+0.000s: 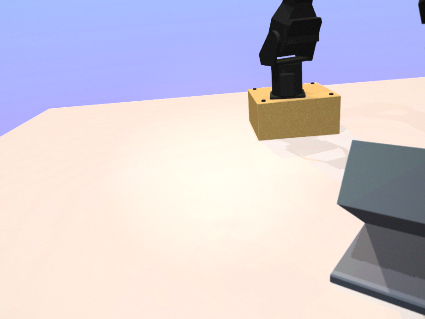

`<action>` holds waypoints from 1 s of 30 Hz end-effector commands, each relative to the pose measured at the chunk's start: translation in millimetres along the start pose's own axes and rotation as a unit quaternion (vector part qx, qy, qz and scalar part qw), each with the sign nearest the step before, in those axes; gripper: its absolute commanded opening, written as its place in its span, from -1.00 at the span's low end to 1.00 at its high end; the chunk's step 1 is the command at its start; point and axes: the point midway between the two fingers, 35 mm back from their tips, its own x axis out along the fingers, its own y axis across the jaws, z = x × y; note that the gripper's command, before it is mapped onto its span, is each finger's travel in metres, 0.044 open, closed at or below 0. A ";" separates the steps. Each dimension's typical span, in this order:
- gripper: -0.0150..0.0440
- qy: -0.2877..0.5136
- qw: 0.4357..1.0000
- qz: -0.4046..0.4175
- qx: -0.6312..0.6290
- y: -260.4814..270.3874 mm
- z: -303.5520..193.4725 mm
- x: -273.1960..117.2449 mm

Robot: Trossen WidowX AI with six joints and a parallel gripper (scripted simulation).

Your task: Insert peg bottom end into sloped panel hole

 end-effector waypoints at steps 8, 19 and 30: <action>-0.49 0.000 1.000 0.002 -0.003 1.2 -0.4 6.2; -0.49 0.000 1.000 0.002 -0.003 2.3 -0.6 10.7; -0.49 0.000 1.000 0.000 0.000 1.2 -0.2 10.6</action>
